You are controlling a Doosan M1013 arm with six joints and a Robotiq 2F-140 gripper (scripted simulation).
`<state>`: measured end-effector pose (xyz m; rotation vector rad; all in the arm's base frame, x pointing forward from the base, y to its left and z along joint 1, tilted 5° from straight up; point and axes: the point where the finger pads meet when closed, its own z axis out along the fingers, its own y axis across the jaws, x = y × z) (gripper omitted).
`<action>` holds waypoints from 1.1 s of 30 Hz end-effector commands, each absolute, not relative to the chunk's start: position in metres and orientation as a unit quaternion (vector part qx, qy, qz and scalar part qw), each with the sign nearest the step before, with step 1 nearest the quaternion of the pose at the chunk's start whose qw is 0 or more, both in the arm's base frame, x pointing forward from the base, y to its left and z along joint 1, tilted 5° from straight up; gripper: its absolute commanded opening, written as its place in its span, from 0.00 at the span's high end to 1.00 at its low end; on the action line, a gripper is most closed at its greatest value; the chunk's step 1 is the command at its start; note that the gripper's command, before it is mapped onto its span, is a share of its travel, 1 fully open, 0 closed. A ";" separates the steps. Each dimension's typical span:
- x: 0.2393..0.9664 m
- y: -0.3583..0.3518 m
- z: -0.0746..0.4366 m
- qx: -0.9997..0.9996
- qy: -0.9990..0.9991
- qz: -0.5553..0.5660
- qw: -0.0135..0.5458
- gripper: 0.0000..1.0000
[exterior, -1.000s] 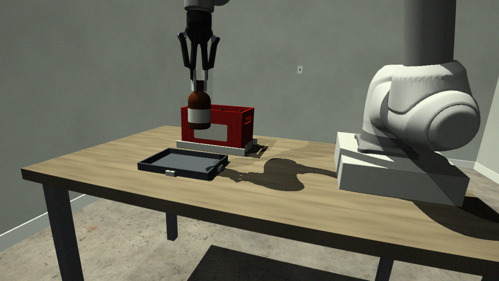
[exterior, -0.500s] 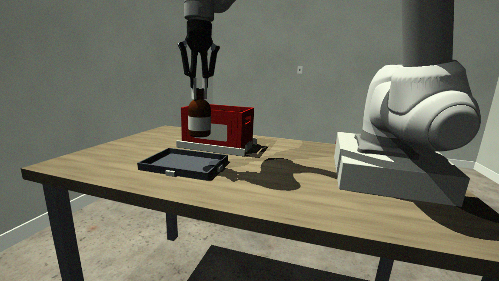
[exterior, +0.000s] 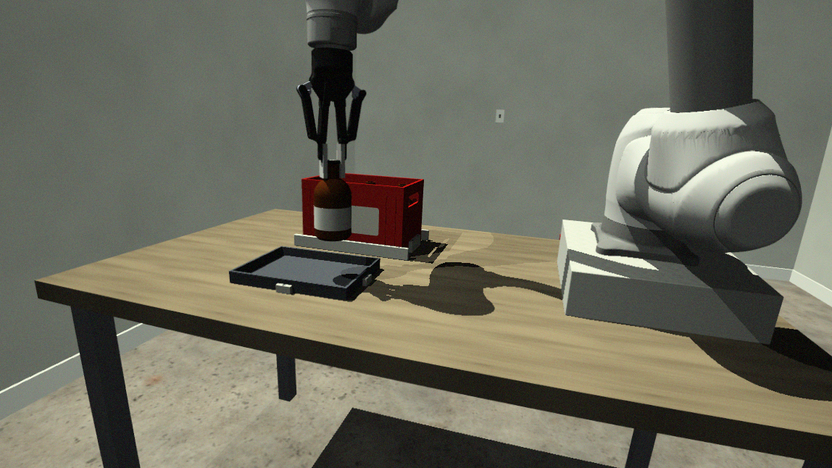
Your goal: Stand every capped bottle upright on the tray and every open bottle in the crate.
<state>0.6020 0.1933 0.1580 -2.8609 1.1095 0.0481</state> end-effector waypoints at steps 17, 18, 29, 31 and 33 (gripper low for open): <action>0.601 0.196 0.126 -0.932 0.361 0.016 0.036 1.00; 0.601 0.196 0.124 -0.932 0.361 0.016 0.036 1.00; 0.602 0.198 0.106 -0.932 0.361 0.016 0.036 1.00; 0.601 0.198 0.105 -0.932 0.361 0.016 0.036 1.00; 0.601 0.198 0.103 -0.932 0.361 0.016 0.036 1.00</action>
